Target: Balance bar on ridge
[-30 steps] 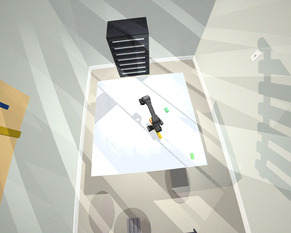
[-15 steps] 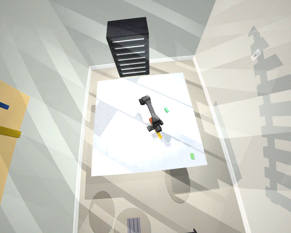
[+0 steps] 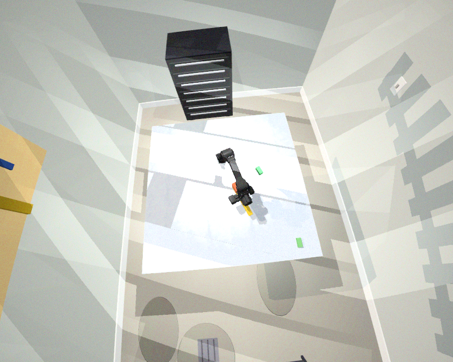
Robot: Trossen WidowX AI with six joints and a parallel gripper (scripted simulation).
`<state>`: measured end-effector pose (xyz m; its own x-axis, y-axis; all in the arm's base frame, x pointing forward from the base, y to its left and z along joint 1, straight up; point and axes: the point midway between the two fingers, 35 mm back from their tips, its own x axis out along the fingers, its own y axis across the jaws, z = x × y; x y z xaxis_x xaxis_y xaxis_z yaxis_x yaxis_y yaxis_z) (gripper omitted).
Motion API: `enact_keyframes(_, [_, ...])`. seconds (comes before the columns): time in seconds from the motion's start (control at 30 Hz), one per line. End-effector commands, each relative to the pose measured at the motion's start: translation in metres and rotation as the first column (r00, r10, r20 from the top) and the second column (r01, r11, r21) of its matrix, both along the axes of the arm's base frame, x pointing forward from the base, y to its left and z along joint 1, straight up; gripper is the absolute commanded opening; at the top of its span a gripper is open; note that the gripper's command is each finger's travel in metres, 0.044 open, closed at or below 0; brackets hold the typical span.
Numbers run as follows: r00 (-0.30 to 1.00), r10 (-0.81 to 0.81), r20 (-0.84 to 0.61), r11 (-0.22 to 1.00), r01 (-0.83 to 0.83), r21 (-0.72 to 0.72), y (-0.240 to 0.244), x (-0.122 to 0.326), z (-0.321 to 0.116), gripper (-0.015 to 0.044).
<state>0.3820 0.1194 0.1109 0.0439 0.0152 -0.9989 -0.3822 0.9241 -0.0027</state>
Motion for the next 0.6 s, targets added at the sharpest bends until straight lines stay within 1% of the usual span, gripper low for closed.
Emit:
enact_keyframes(0.0, [1.000,0.000,-0.001,1.000,0.000,0.000,0.0000,-0.0001,-0.0003,0.0000])
enact_keyframes(0.27, [1.000,0.000,-0.001,1.000,0.000,0.000,0.0000,-0.0001,-0.0003,0.0000])
enact_keyframes(0.47, [1.000,0.000,-0.001,1.000,0.000,0.000,0.0000,-0.0001,-0.0003,0.0157])
enact_keyframes(0.5, [1.000,0.000,-0.001,1.000,0.000,0.000,0.0000,-0.0001,-0.0003,0.0167])
enact_keyframes(0.57, [1.000,0.000,-0.001,1.000,0.000,0.000,0.0000,-0.0001,-0.0003,0.0167])
